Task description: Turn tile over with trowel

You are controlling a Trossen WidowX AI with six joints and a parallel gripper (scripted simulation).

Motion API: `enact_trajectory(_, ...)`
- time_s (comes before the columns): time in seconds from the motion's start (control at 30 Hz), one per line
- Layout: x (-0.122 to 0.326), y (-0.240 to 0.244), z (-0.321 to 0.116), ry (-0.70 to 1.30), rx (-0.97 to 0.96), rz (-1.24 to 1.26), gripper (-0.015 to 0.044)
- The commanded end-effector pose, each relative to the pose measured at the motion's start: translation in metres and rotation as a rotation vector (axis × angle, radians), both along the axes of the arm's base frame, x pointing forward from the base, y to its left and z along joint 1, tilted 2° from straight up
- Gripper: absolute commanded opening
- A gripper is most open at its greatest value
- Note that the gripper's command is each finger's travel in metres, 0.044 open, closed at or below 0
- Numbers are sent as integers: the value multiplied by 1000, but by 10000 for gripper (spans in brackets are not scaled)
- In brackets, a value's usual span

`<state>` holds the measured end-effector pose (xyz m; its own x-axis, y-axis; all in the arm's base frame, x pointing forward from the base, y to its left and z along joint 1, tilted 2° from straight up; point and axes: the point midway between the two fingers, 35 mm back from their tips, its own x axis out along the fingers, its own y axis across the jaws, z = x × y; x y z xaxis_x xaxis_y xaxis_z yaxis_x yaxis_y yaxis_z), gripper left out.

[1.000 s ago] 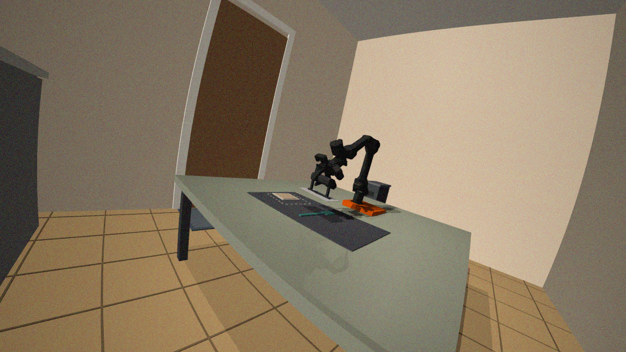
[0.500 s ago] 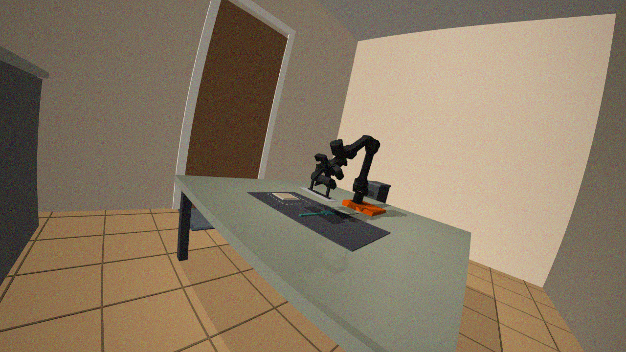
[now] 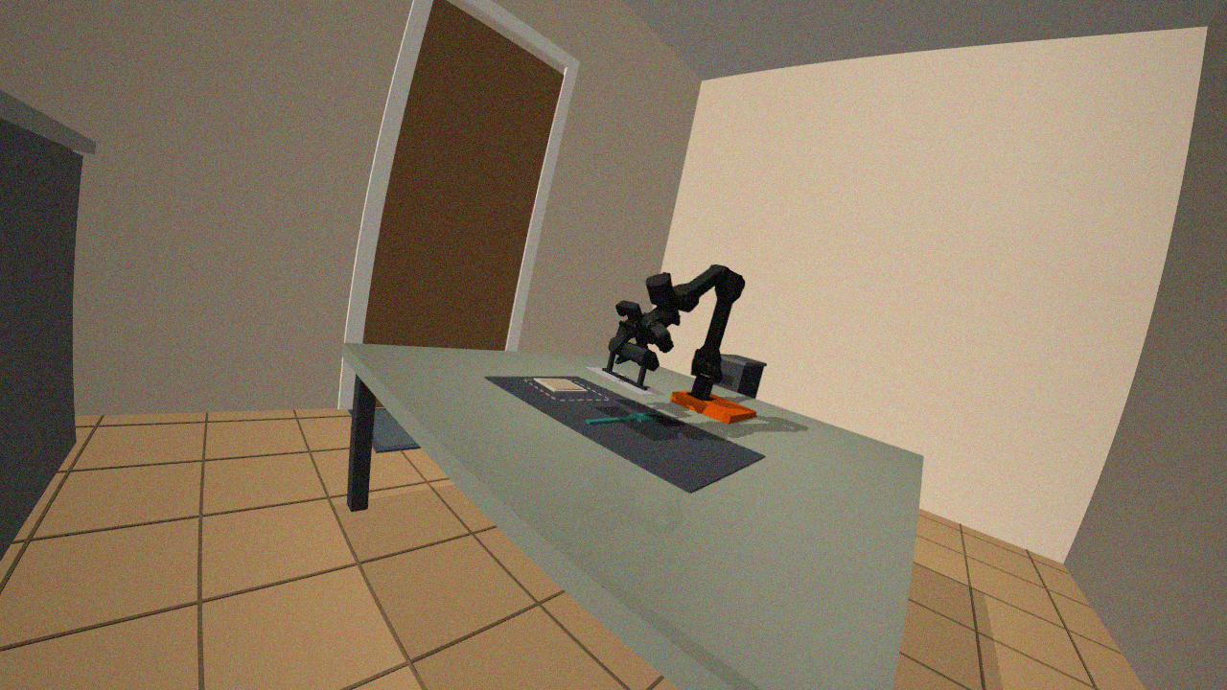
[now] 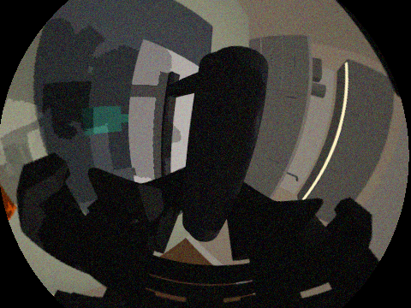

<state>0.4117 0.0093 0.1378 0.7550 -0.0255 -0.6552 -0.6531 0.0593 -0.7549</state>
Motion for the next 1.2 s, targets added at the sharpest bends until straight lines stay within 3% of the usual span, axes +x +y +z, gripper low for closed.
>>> enact_trajectory(0.0,7,-10,6,-14,2,-9,0)
enact_trajectory(1.17,35,-235,-26,63,3,-41,0)
